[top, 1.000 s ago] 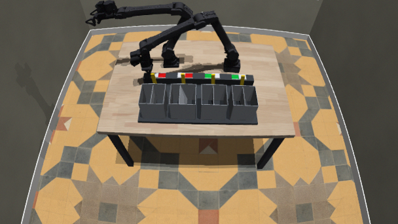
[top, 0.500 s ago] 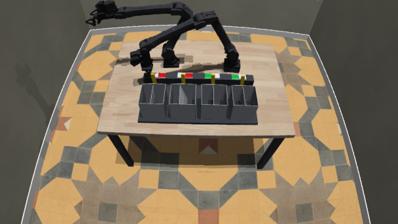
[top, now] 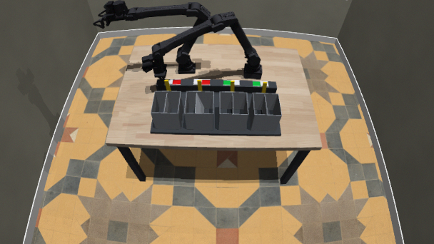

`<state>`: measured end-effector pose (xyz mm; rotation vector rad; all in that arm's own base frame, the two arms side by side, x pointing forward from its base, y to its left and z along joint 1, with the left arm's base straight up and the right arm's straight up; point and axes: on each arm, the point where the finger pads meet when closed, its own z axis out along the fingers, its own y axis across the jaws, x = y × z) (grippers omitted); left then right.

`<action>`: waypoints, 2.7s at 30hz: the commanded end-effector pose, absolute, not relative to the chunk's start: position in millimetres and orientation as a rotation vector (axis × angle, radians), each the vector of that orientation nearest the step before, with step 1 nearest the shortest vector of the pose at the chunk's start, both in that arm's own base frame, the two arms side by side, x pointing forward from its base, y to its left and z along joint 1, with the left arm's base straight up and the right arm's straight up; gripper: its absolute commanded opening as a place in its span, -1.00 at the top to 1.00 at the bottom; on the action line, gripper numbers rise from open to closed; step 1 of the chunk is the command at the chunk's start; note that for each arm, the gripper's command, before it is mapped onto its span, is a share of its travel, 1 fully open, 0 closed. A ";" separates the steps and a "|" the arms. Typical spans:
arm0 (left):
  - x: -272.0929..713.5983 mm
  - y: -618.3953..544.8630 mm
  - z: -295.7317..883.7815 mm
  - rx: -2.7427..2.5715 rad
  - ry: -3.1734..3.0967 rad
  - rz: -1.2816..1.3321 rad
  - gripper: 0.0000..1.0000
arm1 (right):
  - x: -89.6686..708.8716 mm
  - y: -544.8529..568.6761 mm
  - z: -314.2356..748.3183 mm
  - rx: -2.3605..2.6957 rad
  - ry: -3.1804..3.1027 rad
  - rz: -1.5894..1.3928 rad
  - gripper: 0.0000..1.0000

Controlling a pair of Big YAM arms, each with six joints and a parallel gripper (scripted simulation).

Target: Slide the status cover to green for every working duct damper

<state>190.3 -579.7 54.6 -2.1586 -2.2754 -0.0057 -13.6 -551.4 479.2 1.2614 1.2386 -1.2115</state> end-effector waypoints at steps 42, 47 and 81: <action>188.6 -596.2 63.8 -2.183 -2.302 0.026 1.00 | -18.9 -544.6 500.5 1.234 1.193 -1.234 -1.00; 185.5 -586.6 41.5 -2.158 -2.276 -0.006 1.00 | -18.9 -544.6 500.5 1.234 1.193 -1.234 -1.00; 186.7 -589.9 45.7 -2.170 -2.288 0.009 1.00 | -18.9 -544.6 500.5 1.234 1.193 -1.234 -1.00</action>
